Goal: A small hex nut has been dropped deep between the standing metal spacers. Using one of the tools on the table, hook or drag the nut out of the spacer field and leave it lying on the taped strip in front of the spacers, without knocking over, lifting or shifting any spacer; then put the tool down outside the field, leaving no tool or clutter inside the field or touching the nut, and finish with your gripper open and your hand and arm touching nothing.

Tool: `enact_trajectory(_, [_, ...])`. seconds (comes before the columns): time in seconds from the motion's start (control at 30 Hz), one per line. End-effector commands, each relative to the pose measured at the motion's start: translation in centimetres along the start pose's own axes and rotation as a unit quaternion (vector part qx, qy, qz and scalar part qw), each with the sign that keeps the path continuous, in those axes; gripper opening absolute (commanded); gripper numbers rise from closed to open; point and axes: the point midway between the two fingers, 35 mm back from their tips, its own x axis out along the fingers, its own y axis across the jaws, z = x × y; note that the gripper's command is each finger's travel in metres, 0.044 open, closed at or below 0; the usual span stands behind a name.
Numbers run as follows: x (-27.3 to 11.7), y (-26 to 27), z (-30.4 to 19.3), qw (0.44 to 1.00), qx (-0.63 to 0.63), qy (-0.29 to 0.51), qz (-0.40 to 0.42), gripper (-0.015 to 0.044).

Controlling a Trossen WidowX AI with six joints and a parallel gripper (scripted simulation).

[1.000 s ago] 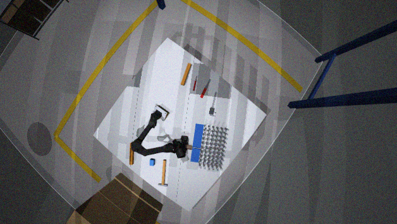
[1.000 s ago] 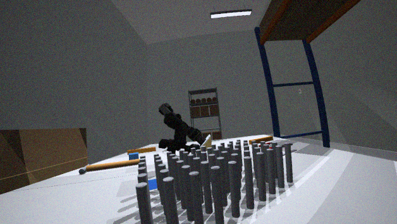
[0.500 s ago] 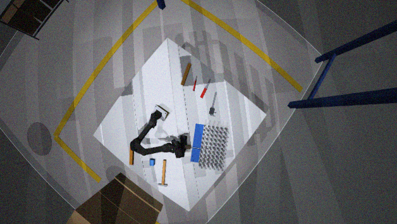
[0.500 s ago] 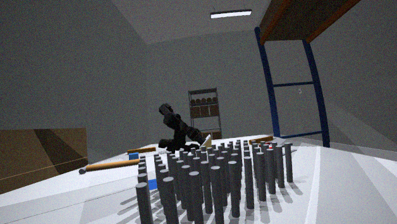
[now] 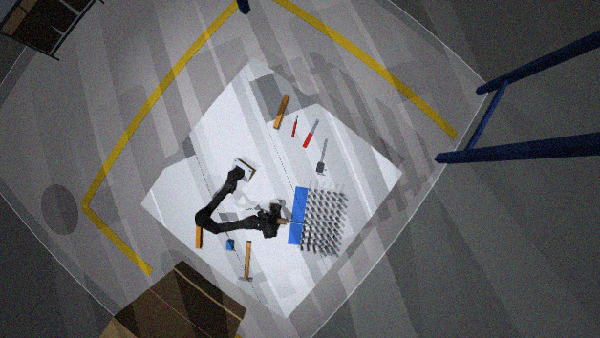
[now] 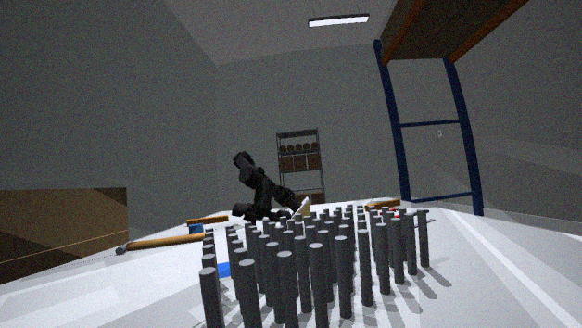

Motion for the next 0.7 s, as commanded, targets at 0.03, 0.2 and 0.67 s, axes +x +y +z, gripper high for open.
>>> enact_trajectory(0.03, [-0.2,-0.1,0.3,1.000,-0.002,0.003,-0.002,0.0000])
enact_trajectory(0.2, [-0.3,-0.1,0.6,1.000,-0.002,0.003,-0.002,0.0000])
enact_trajectory(0.67, [-0.6,-0.2,1.3,1.000,-0.002,0.003,-0.002,0.0000])
